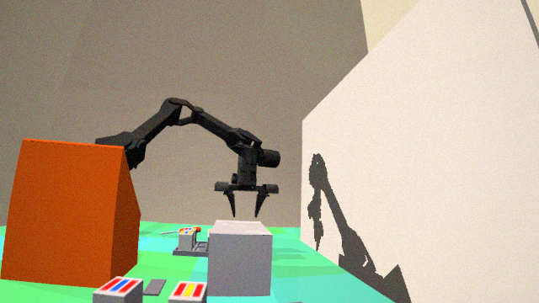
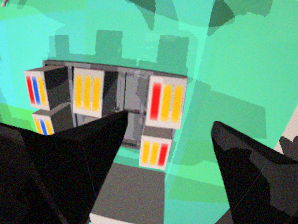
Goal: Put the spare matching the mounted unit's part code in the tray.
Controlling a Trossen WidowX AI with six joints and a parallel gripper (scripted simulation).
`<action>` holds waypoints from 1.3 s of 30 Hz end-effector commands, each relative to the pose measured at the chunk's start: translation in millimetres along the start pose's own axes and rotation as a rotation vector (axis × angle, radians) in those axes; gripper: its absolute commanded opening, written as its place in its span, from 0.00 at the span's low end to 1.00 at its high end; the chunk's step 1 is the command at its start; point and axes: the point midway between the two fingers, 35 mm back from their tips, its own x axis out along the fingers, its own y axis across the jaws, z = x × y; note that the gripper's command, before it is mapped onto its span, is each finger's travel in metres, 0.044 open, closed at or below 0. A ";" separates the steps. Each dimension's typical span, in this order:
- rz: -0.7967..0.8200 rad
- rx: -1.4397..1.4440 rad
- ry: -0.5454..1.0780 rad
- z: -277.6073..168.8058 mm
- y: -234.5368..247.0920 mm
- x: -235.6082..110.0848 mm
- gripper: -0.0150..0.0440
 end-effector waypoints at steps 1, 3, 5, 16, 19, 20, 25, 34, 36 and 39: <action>0.007 0.008 0.006 -2.5 1.4 8.7 0.76; 0.007 0.008 0.006 -2.6 1.2 12.0 0.76; 0.007 0.008 0.006 -2.6 1.0 15.3 0.76; 0.007 0.008 0.006 -2.7 0.5 33.3 0.76; 0.007 0.008 0.005 -2.7 0.6 38.2 0.76; 0.007 0.008 0.005 -2.6 0.6 39.9 0.76; 0.007 0.008 0.005 -2.6 1.0 48.0 0.76; 0.007 0.008 0.003 -2.3 2.2 62.6 0.76; 0.007 0.008 0.002 -2.2 2.5 65.8 0.76; 0.007 0.008 0.002 -2.1 3.1 70.7 0.76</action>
